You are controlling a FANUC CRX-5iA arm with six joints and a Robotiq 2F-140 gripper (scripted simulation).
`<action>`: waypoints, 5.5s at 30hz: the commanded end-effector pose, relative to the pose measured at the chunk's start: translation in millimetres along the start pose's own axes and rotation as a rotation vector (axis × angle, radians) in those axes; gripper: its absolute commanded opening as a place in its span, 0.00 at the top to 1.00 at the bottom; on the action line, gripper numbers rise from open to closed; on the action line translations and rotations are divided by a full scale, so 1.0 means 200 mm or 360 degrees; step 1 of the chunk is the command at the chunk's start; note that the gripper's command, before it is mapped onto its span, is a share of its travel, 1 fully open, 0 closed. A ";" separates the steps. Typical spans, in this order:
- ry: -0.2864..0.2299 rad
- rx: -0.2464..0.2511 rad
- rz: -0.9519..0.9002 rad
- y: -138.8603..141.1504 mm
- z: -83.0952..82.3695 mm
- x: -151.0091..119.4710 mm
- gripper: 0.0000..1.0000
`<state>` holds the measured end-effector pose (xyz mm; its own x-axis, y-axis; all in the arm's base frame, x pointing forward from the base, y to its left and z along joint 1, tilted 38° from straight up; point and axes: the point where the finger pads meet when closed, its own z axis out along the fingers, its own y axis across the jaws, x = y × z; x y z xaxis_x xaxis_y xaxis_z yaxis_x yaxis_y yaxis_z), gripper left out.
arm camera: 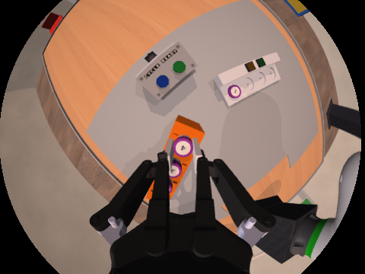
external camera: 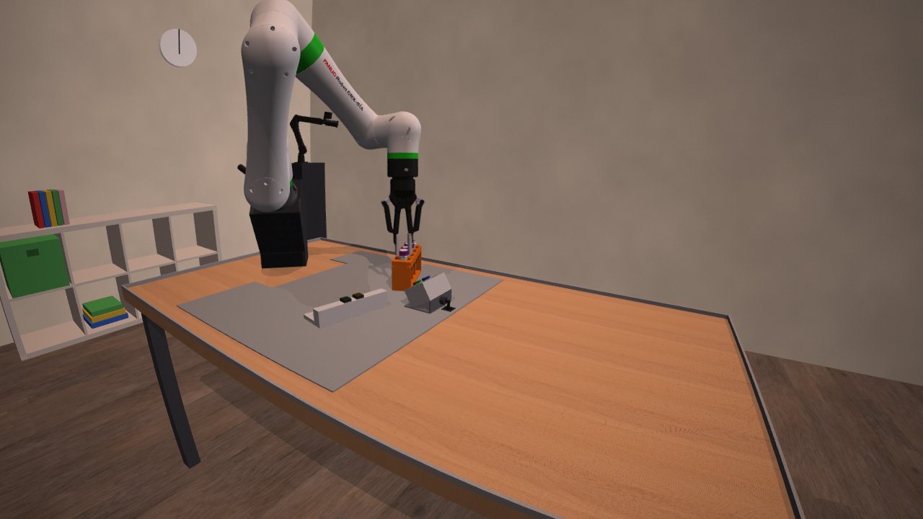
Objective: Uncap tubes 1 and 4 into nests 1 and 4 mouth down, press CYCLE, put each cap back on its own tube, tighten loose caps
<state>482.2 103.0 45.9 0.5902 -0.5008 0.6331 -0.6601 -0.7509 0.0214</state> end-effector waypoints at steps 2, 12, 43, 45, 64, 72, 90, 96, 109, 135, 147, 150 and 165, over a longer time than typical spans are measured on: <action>-0.0042 -0.0020 -0.0168 0.00 0.00 0.00 1.00; -0.0042 -0.0020 -0.0168 0.00 0.00 0.00 0.65; -0.0031 -0.0035 0.1082 0.00 0.00 0.00 0.65; -0.0031 -0.0035 0.1082 0.00 0.00 0.00 1.00; -0.0036 -0.0029 0.0605 0.00 0.00 0.00 1.00; -0.0039 -0.0025 0.0249 0.00 0.00 0.00 1.00; -0.0038 -0.0027 0.0381 0.00 0.00 0.00 0.65; -0.0035 -0.0030 0.0666 0.00 -0.01 0.00 0.65; -0.0035 -0.0030 0.0666 0.00 -0.04 0.00 0.65; -0.0035 -0.0030 0.0666 0.00 -0.17 0.00 1.00; -0.0039 -0.0023 0.0135 0.13 -0.21 0.10 1.00; -0.0040 -0.0020 -0.0115 0.20 -0.21 0.14 1.00; -0.0045 -0.0011 -0.0803 0.48 -0.21 0.33 1.00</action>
<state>444.5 40.0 112.2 0.8015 -0.1560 0.5773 -0.3772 -0.8810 0.2855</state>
